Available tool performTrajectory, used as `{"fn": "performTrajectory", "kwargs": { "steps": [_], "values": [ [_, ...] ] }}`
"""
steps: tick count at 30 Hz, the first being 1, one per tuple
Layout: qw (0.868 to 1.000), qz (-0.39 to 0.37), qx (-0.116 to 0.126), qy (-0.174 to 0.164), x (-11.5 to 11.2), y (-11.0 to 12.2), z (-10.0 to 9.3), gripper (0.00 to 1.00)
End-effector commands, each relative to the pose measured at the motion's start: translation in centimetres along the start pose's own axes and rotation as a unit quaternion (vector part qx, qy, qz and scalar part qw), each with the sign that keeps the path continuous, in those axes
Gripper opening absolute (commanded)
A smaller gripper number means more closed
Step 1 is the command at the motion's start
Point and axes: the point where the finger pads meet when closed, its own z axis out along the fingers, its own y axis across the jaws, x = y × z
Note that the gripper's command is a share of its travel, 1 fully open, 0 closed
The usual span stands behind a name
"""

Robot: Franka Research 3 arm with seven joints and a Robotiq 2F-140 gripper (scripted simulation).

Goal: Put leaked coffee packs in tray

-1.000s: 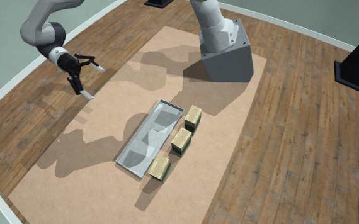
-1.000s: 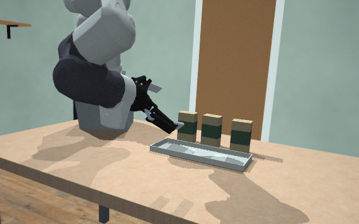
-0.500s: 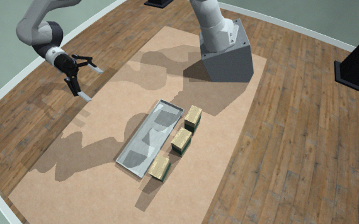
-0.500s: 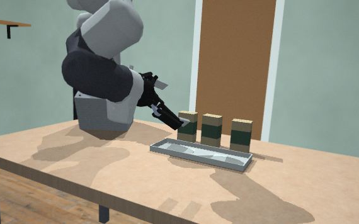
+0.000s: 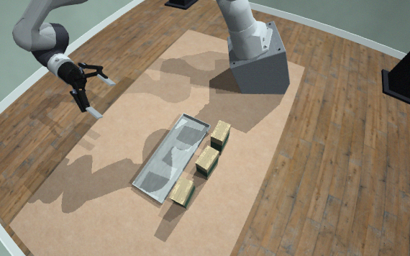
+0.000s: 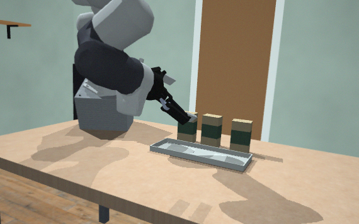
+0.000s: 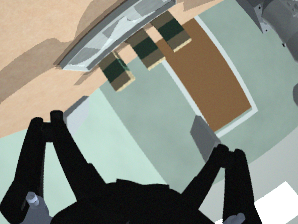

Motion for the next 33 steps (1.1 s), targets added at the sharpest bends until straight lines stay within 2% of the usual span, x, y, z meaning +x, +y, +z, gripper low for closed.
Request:
{"fn": "performTrajectory", "kwargs": {
  "steps": [1, 2, 3, 20, 21, 33],
  "values": [
    [1.0, 0.009, 0.003, -0.001, 0.0, -0.1, -0.1, 1.0],
    [1.0, 0.009, 0.003, -0.001, 0.0, -0.1, -0.1, 1.0],
    [1.0, 0.022, 0.009, 0.005, -2.6, 0.2, 1.2, 1.0],
    [1.0, 0.022, 0.009, 0.005, -2.6, 0.2, 1.2, 1.0],
    [0.999, 0.035, 0.016, 0.011, -5.3, 0.8, 2.8, 1.0],
    [0.999, 0.035, 0.016, 0.011, -5.3, 0.8, 2.8, 1.0]
  ]
}}
